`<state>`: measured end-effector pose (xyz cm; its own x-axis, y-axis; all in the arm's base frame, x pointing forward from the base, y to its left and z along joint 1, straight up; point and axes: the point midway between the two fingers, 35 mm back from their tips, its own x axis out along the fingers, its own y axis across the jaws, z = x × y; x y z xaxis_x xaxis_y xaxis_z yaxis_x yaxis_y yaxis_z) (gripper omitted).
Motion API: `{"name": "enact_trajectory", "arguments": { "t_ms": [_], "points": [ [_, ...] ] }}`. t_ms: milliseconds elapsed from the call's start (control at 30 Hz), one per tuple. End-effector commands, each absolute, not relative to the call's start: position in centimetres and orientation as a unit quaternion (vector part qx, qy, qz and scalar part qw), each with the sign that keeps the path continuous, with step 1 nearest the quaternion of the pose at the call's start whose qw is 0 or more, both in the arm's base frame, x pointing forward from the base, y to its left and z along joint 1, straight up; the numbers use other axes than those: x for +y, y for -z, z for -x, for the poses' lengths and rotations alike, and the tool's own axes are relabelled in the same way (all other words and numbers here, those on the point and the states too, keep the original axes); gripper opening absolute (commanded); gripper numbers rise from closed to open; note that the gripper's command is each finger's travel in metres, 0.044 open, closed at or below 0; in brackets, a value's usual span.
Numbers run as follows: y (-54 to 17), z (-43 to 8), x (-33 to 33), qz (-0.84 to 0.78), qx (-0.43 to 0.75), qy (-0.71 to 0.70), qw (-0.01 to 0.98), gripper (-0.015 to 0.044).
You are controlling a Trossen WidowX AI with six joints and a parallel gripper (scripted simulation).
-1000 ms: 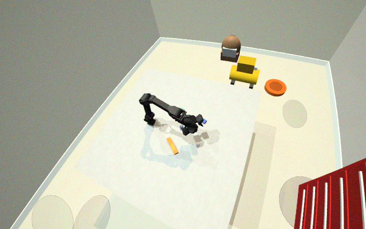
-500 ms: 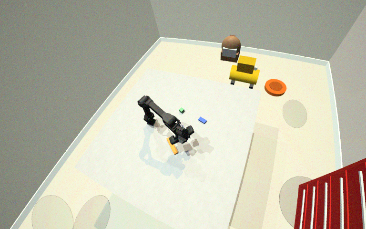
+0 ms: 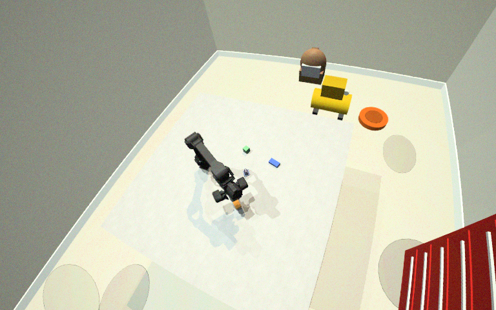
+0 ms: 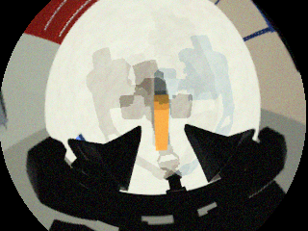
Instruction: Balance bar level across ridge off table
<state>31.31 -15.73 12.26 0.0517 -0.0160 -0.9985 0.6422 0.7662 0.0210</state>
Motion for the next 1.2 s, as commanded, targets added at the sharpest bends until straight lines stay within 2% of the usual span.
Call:
{"name": "enact_trajectory", "arguments": {
  "t_ms": [0, 367, 1167],
  "points": [
    [-11.9, -30.9, -15.9, -0.235, 0.657, 0.238, 0.676, 0.0315],
    [-7.5, -31.0, -15.9, -0.235, 0.657, 0.238, 0.676, 0.0315],
    [-4.9, -31.1, -16.0, -0.235, 0.657, 0.238, 0.676, 0.0315]
  ]
}}
